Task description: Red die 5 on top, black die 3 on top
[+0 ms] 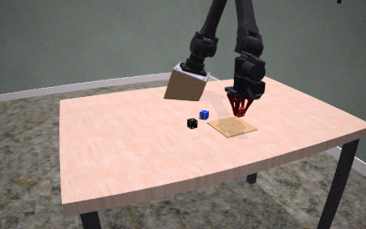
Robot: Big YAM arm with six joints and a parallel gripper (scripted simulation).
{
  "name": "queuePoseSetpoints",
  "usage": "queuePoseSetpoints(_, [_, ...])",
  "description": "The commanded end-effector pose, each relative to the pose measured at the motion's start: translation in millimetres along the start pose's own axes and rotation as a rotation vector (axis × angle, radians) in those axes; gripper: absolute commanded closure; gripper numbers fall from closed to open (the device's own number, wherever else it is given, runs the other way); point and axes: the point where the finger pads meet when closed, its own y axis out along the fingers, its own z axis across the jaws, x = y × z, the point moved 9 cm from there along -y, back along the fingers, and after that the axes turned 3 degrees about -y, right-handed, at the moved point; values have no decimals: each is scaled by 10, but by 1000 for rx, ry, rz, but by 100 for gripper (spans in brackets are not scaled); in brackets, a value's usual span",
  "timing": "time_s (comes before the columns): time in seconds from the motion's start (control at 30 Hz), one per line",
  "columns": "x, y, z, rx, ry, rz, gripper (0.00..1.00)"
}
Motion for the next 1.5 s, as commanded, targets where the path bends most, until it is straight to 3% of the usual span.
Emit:
queuePoseSetpoints(0.0, [50,149,38,-4,-3,-18,75])
queuePoseSetpoints(0.33, [68,497,39,-4,-4,-21,75])
queuePoseSetpoints(0.43, [95,501,40,-4,-5,-27,75])
queuePoseSetpoints(0.47, [145,362,52,-8,-9,-65,75])
queuePoseSetpoints(0.6, [107,492,44,-5,-10,-37,75])
queuePoseSetpoints(1.47, [107,493,44,-5,-10,-36,75])
